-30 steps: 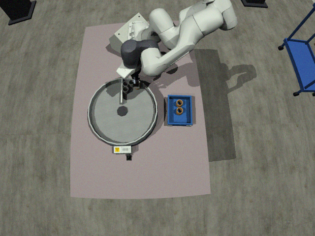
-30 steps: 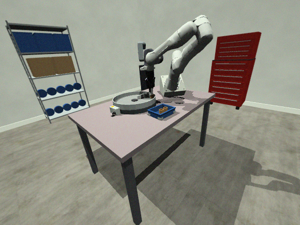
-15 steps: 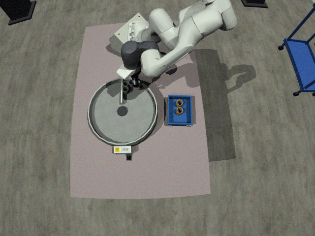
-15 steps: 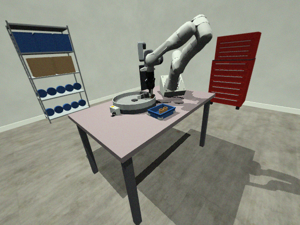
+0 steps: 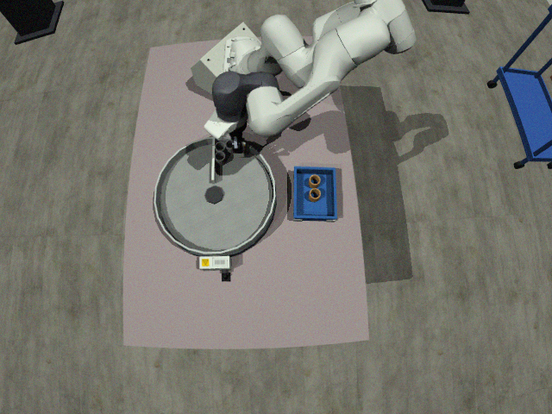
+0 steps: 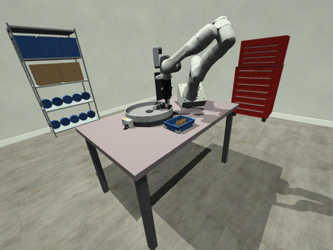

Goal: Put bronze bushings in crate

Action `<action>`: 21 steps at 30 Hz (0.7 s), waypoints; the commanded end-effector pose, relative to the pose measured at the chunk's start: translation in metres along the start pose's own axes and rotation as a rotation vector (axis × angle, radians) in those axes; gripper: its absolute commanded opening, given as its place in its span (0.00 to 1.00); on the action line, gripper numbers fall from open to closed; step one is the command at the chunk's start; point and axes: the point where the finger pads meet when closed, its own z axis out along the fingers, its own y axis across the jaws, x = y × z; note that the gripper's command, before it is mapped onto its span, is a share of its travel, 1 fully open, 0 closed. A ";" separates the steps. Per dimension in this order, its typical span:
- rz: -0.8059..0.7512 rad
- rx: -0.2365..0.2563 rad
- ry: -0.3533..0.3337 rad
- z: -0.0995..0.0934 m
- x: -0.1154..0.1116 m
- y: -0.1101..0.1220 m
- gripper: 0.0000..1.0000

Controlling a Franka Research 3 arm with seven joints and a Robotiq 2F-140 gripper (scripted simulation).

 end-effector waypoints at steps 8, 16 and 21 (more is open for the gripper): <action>-0.004 -0.001 0.001 0.001 0.000 0.001 0.10; -0.004 -0.001 0.001 0.001 0.000 0.001 0.00; -0.004 -0.001 0.001 0.001 0.000 0.001 0.00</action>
